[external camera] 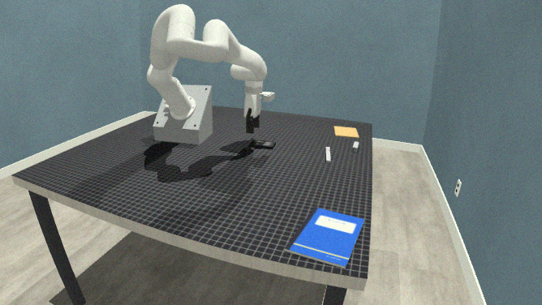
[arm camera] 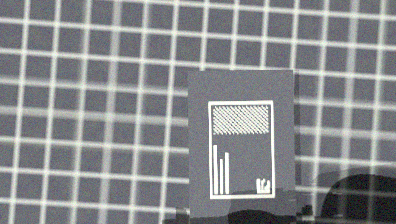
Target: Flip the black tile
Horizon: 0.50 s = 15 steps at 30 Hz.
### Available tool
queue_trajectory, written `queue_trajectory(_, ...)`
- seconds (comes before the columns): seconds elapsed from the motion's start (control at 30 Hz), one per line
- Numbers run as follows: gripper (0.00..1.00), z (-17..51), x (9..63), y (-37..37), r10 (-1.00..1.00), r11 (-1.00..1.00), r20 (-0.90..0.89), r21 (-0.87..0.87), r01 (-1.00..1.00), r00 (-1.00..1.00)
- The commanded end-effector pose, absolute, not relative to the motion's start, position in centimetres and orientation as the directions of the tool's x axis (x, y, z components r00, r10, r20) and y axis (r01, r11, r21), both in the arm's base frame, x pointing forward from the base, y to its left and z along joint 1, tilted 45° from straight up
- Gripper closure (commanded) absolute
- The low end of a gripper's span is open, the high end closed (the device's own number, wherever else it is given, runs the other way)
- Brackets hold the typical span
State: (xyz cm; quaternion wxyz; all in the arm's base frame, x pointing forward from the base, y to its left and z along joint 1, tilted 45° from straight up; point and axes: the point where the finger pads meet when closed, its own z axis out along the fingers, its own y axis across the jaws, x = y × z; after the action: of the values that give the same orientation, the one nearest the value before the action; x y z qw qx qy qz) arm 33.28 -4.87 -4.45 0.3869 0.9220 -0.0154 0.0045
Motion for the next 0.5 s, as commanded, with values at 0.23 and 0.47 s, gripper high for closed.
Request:
queue_trajectory(0.23, 0.08, -4.52, 33.38, -4.82, -0.022, -0.702, 0.023, 0.712, -0.031, 1.000)
queue_trajectory(0.47, 0.08, -4.70, 33.37, -5.00, -0.021, -0.702, 0.023, 0.712, -0.031, 1.000)
